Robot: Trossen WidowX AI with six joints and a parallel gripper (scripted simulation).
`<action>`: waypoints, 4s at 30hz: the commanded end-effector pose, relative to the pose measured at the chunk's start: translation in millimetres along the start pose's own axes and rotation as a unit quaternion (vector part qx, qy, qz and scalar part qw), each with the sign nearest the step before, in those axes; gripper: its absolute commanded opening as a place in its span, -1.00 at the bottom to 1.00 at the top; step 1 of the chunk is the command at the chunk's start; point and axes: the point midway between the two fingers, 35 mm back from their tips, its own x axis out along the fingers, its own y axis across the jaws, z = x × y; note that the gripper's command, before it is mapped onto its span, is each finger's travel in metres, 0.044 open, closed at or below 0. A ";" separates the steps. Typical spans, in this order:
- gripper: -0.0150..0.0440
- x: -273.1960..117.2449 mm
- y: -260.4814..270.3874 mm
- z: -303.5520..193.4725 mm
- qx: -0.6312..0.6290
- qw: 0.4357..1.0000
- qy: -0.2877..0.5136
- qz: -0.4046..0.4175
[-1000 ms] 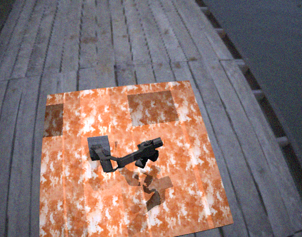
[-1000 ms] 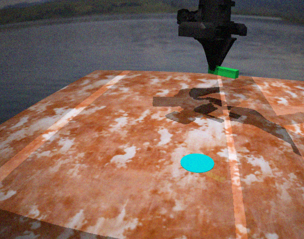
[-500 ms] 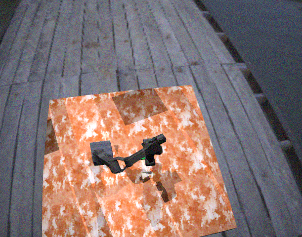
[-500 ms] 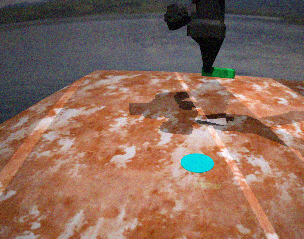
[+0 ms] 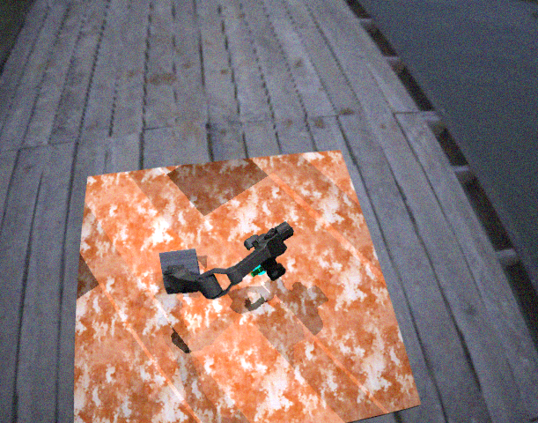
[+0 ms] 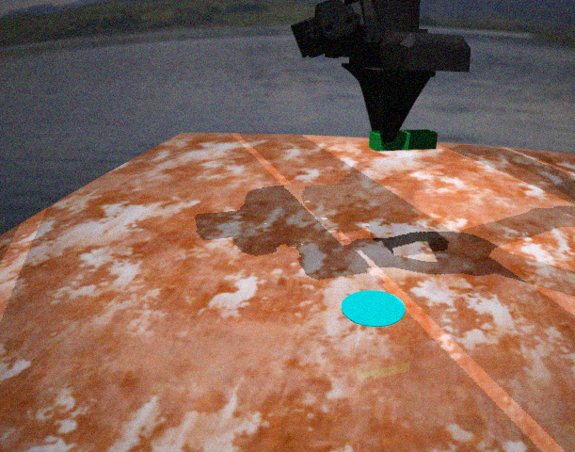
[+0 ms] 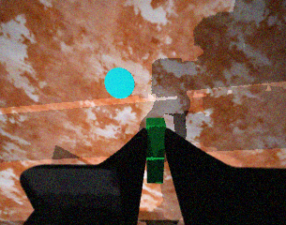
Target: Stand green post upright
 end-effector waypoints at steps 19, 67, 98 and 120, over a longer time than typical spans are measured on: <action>-0.42 -2.8 64.9 29.3 -0.349 0.937 0.007 -0.001; -0.42 22.6 74.6 20.3 -0.340 0.928 -0.068 0.140; -0.42 32.0 79.1 18.4 -0.328 0.907 -0.148 0.220; -0.42 34.7 79.8 18.4 -0.318 0.885 -0.216 0.262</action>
